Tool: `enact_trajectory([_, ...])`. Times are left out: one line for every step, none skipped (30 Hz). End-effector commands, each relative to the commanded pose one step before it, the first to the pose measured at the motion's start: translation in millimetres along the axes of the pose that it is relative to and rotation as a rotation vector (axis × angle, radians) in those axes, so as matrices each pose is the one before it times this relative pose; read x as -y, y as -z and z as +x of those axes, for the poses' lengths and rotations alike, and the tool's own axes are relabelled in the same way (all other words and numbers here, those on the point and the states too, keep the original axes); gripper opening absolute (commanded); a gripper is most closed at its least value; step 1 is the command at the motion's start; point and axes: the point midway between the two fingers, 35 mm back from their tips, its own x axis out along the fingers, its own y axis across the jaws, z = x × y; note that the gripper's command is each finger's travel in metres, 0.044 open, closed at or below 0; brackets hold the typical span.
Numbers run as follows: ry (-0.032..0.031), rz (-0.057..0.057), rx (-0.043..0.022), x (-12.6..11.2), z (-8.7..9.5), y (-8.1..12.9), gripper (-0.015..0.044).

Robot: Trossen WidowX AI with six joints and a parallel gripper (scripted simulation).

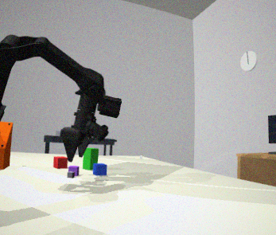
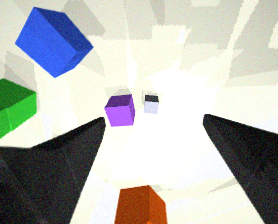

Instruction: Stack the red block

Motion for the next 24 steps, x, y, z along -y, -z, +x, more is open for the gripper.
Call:
enact_trajectory([0.00128,-0.1548,0.01119,-38.79,-4.83,16.29,0.0440])
enact_trajectory([0.00200,-0.0329,0.00463,-8.67,-1.49,2.41,0.0440])
enact_trajectory([0.00238,-0.0328,0.00472,-8.62,-1.50,2.36,0.0440])
enact_trajectory([0.00276,-0.0327,0.00481,-8.57,-1.50,2.31,0.0440])
enact_trajectory([0.00314,-0.0327,0.00490,-8.51,-1.51,2.26,0.0440])
enact_trajectory([0.00352,-0.0326,0.00497,-8.46,-1.51,2.21,0.0440])
enact_trajectory([0.00391,-0.0325,0.00504,-8.40,-1.51,2.16,0.0440])
enact_trajectory([0.00429,-0.0324,0.00510,-8.34,-1.52,2.12,0.0440])
enact_trajectory([0.00467,-0.0323,0.00516,-8.29,-1.52,2.07,0.0440])
enact_trajectory([0.00506,-0.0322,0.00520,-8.22,-1.52,2.02,0.0440])
enact_trajectory([0.00486,-0.0299,0.00485,-7.97,-1.41,2.06,0.0440])
enact_trajectory([0.00522,-0.0298,0.00488,-7.91,-1.41,2.03,0.0440])
enact_trajectory([0.00557,-0.0297,0.00490,-7.84,-1.40,2.00,0.0440])
enact_trajectory([0.00593,-0.0296,0.00492,-7.77,-1.39,1.97,0.0440])
enact_trajectory([0.00629,-0.0295,0.00493,-7.70,-1.38,1.94,0.0440])
enact_trajectory([0.00665,-0.0294,0.00493,-7.63,-1.36,1.91,0.0440])
enact_trajectory([0.00700,-0.0293,0.00494,-7.56,-1.35,1.88,0.0440])
enact_trajectory([0.00736,-0.0292,0.00493,-7.49,-1.34,1.85,0.0440])
enact_trajectory([0.00771,-0.0291,0.00492,-7.42,-1.32,1.82,0.0440])
enact_trajectory([0.00807,-0.0290,0.00490,-7.34,-1.31,1.80,0.0440])
enact_trajectory([0.00840,-0.0288,0.00487,-7.26,-1.29,1.77,0.0440])
enact_trajectory([0.00875,-0.0287,0.00485,-7.18,-1.27,1.74,0.0440])
enact_trajectory([0.00731,-0.0230,0.00388,-5.73,-1.02,1.37,0.0440])
enact_trajectory([0.00449,-0.0138,0.00232,-3.42,-0.61,0.80,0.0440])
